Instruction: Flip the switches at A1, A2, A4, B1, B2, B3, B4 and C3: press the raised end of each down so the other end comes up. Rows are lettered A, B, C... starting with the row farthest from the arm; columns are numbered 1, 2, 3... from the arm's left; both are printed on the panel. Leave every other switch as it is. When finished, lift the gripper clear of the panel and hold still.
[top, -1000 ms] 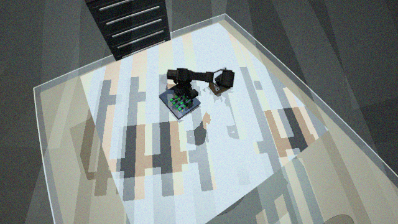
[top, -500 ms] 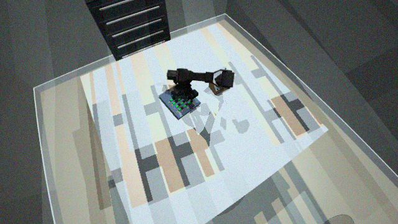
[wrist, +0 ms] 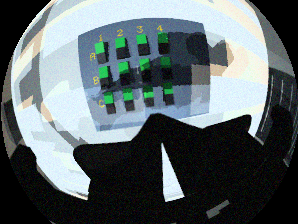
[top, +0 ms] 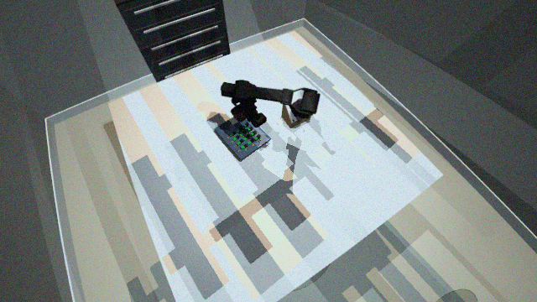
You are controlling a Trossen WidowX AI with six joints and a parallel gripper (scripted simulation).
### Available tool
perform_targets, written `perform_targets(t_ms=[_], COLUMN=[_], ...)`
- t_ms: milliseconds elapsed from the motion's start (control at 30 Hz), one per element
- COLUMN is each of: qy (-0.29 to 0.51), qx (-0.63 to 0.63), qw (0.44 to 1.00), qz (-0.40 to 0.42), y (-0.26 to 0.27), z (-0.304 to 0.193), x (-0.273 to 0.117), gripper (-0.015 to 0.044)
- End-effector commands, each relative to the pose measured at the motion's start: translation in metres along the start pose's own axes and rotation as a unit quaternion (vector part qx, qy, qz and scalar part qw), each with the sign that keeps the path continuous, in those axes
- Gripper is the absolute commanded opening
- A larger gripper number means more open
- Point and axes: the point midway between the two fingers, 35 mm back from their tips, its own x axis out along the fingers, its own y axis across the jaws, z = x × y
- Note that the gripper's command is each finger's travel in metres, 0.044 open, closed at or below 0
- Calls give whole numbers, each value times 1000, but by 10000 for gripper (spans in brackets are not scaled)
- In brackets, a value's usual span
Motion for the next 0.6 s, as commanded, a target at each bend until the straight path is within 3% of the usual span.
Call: perform_targets(t_ms=[0, 567], qy=[0, 0], qx=[-9, -9], qw=[1000, 1000], qz=[-1, -1], y=[11, 15], z=[34, 42], x=[-5, -6], gripper=[0, 0])
